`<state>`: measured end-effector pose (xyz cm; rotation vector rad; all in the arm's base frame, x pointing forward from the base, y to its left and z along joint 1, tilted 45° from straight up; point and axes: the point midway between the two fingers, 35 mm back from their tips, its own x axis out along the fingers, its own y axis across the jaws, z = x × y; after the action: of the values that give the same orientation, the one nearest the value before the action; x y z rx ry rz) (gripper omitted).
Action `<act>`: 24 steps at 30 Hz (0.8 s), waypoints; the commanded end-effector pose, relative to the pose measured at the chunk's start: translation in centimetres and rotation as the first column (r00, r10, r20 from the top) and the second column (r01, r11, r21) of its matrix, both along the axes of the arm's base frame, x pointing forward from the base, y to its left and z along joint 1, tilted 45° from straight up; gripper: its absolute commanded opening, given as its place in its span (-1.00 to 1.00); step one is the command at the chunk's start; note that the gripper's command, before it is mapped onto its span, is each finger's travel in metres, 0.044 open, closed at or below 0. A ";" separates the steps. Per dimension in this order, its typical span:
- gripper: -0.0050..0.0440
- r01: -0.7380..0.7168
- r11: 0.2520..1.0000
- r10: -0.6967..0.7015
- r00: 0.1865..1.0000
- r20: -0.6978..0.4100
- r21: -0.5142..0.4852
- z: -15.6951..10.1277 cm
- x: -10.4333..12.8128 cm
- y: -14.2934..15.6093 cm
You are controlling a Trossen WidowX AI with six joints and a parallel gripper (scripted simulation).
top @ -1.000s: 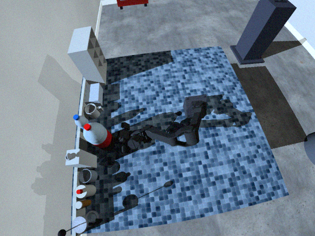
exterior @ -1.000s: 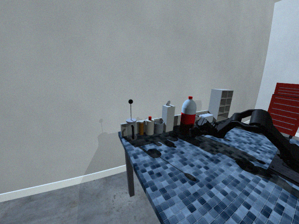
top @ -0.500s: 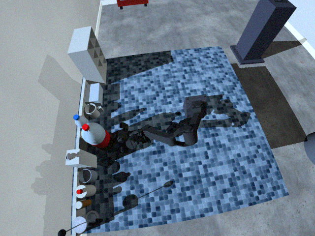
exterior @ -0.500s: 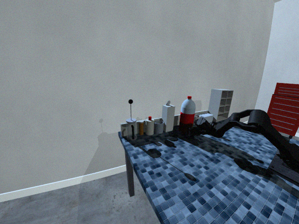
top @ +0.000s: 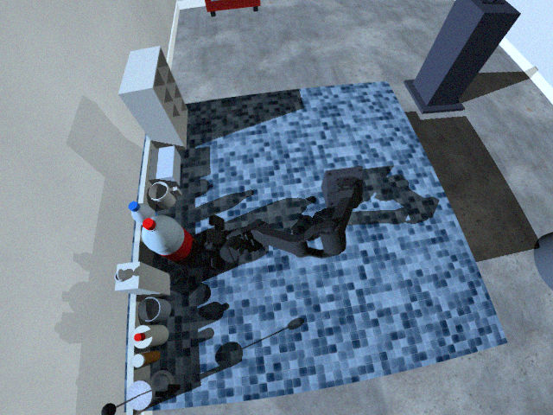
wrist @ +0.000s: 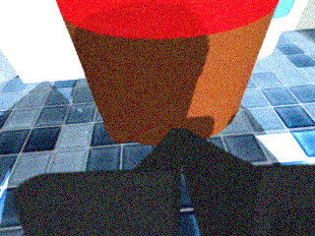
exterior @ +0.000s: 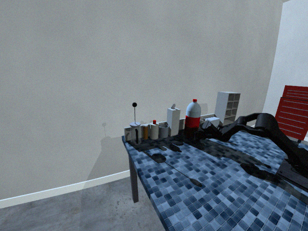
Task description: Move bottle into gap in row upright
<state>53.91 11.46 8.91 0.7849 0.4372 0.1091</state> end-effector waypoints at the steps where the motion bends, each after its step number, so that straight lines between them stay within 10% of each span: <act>1: -1.00 -0.003 1.000 0.003 1.000 0.020 -0.002 0.8 0.6 0.1; 24: -1.00 -0.003 1.000 0.003 1.000 0.020 -0.002 0.7 1.9 -0.1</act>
<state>54.96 11.39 8.83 0.7848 0.4382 0.1094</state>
